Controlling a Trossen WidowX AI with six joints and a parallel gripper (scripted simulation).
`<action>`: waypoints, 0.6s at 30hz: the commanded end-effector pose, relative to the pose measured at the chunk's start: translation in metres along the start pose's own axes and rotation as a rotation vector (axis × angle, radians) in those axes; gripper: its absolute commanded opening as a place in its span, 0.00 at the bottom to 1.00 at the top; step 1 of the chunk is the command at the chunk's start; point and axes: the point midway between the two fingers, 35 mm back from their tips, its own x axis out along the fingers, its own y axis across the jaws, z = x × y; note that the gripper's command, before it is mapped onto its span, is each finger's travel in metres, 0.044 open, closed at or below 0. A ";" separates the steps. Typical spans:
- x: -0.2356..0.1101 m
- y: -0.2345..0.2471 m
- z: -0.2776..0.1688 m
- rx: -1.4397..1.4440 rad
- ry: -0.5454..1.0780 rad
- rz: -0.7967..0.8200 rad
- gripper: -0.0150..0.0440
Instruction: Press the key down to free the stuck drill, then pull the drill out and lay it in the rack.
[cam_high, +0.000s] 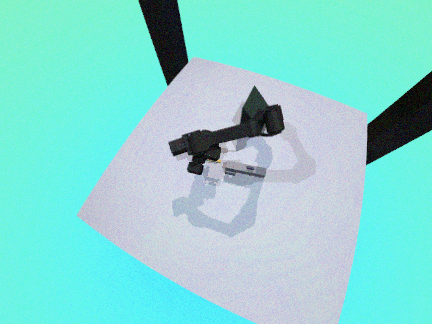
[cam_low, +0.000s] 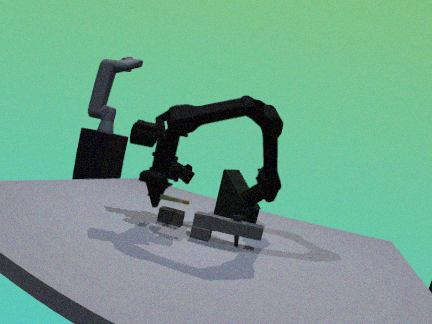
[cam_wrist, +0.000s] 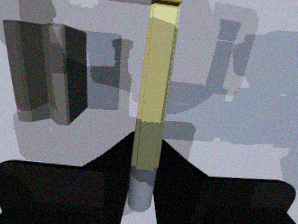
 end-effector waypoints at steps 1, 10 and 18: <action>-0.003 0.000 0.000 -0.007 0.004 0.004 0.25; -0.006 0.004 -0.001 -0.007 0.004 0.005 0.25; -0.007 0.019 -0.004 -0.006 0.004 0.005 0.25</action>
